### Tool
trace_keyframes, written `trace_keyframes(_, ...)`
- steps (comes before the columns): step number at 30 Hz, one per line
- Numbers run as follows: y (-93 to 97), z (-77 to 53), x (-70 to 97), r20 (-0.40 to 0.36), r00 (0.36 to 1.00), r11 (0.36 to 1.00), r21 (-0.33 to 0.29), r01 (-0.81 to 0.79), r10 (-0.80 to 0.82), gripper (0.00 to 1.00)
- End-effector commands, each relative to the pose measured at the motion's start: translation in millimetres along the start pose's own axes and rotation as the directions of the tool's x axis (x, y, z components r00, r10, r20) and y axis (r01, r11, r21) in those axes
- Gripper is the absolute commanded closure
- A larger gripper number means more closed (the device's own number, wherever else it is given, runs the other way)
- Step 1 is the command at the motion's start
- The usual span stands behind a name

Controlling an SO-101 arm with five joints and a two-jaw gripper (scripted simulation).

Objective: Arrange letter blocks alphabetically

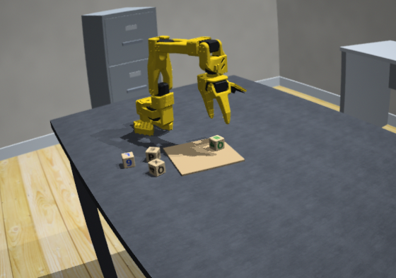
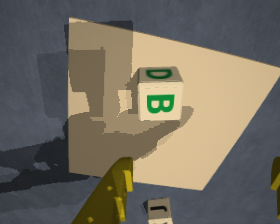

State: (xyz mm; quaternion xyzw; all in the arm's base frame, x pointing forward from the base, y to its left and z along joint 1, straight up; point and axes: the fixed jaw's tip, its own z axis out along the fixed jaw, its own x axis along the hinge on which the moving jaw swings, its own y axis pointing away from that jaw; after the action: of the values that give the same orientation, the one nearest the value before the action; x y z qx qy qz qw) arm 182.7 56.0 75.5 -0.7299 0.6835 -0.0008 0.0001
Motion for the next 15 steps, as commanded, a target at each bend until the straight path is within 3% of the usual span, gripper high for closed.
trace_keyframes(1,-6.8,-15.4,-2.3,0.022,1.0,0.996,0.09,0.001,-0.003,0.67)
trace_keyframes(9,-7.5,-20.2,-2.5,0.029,1.0,0.993,0.118,0.0,-0.003,0.67)
trace_keyframes(15,-9.1,-42.2,-2.8,0.057,0.998,0.97,0.242,-0.006,-0.009,0.67)
